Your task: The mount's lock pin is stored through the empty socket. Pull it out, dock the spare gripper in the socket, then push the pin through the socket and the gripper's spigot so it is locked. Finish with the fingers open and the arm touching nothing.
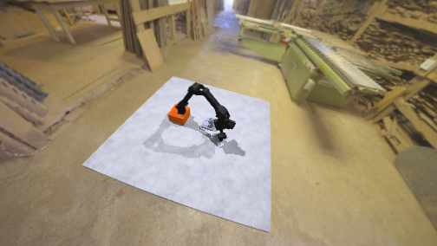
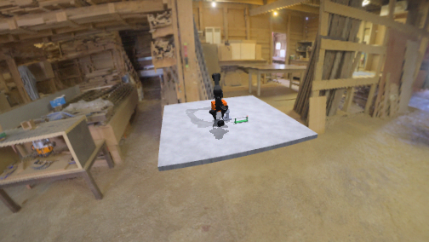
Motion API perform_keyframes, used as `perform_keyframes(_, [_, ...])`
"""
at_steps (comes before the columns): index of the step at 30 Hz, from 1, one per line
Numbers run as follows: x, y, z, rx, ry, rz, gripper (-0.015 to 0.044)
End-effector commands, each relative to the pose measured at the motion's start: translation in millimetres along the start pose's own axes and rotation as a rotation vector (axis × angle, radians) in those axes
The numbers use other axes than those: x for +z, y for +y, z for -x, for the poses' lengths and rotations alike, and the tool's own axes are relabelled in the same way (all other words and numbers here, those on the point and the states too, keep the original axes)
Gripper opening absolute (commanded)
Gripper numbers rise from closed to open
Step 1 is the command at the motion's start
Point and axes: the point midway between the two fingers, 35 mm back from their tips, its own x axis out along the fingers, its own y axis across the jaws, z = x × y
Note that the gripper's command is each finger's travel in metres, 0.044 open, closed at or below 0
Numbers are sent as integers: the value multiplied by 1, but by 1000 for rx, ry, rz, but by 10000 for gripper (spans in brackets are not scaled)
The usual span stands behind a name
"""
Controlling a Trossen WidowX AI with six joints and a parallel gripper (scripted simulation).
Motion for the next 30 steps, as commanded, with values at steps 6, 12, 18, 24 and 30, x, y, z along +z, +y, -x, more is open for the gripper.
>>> perform_keyframes(6, [-1,0,-16,0,8,-3,440])
perform_keyframes(12, [-1,0,-26,0,8,-3,440])
perform_keyframes(18, [-1,0,-36,-1,8,-3,440])
perform_keyframes(24, [-2,0,-45,-1,8,-3,440])
perform_keyframes(30, [-2,0,-55,-1,8,-3,440])
